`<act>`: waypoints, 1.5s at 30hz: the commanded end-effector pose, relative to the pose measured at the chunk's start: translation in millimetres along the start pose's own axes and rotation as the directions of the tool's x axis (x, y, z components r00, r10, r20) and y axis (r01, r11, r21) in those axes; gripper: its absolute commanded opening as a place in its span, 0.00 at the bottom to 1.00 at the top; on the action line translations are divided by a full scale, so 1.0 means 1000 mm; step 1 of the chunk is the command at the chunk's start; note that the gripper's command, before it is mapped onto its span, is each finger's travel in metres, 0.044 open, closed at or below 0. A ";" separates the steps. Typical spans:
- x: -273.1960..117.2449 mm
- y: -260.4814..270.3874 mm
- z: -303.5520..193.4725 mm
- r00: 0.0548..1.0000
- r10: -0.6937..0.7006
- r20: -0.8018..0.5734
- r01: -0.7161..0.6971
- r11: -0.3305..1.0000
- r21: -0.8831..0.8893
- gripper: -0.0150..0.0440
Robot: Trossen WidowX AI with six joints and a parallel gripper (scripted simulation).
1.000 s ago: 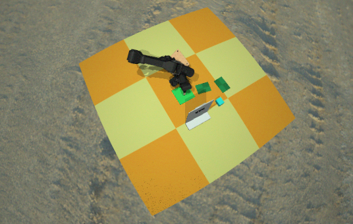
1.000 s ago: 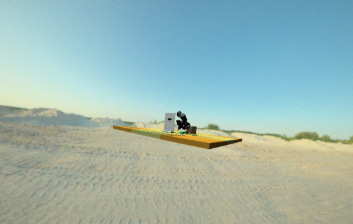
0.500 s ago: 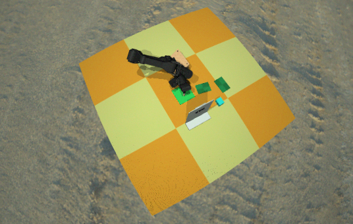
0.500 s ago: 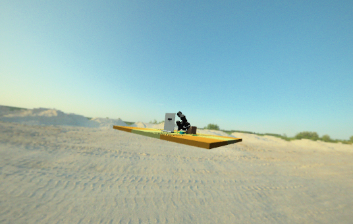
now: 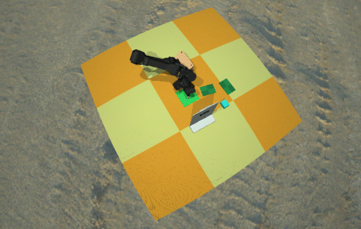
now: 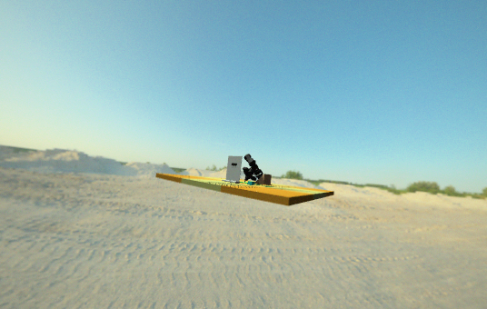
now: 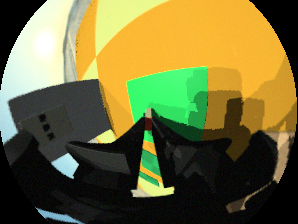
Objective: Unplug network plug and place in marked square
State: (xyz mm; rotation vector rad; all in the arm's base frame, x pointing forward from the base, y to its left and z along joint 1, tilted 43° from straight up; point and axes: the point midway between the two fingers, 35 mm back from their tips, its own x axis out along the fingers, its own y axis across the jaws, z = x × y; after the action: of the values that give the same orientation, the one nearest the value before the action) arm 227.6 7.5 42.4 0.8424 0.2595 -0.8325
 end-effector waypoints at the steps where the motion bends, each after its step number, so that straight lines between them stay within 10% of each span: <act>1: 0.002 -0.002 0.000 1.000 -0.006 -0.001 0.006 1.000 -0.007 0.25; 16: 0.004 0.001 0.000 1.000 0.000 0.000 0.000 1.000 0.000 0.25; 22: 0.004 0.001 0.000 1.000 0.000 0.000 0.000 1.000 0.000 0.52; 45: -0.010 -0.001 -0.003 1.000 -0.009 -0.007 0.009 1.000 -0.001 0.52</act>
State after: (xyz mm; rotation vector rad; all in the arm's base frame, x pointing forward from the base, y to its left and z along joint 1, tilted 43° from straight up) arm 221.0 12.2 42.6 0.8373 0.2749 -0.8401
